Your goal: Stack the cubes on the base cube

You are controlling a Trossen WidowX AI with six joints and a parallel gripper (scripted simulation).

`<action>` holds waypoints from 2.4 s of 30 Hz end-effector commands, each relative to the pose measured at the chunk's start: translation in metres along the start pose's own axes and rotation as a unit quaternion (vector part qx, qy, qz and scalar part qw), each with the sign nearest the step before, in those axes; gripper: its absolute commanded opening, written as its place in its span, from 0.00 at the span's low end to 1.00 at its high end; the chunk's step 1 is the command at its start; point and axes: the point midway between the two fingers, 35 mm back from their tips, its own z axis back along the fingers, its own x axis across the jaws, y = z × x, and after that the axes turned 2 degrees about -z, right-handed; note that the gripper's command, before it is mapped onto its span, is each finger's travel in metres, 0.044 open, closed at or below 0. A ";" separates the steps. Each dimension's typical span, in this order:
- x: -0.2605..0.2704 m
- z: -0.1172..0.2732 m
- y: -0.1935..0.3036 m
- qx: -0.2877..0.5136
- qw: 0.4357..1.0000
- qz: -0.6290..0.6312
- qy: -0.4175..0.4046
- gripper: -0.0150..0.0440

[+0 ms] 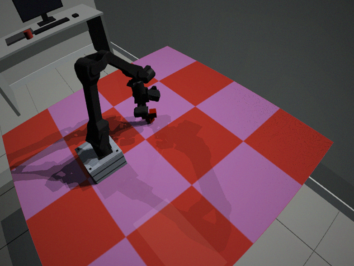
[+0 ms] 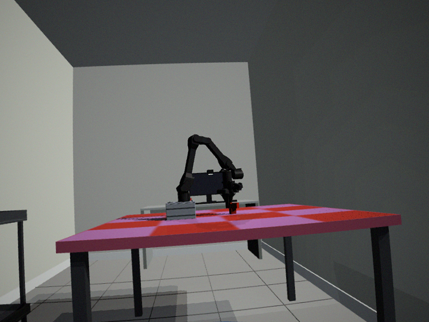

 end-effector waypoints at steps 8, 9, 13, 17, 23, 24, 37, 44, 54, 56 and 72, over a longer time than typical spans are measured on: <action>0.000 0.002 0.001 0.002 1.000 0.000 -0.001 0.60; 0.000 0.006 0.000 0.001 1.000 0.000 -0.001 0.60; 0.000 0.013 0.000 0.000 1.000 0.000 0.000 0.60; 0.000 0.020 0.000 0.000 1.000 0.000 0.000 0.60; 0.000 0.031 0.000 0.000 1.000 0.000 0.000 0.60; 0.000 0.033 0.000 0.000 1.000 0.000 0.000 0.60; 0.000 0.056 0.000 0.000 1.000 0.000 0.000 0.60; 0.000 0.064 0.000 0.000 1.000 0.000 0.000 0.60; 0.000 0.073 0.000 0.000 1.000 0.000 0.001 0.93; 0.001 0.071 0.002 0.001 1.000 0.000 0.001 0.93; 0.064 0.075 0.090 0.005 1.000 0.000 -0.001 0.93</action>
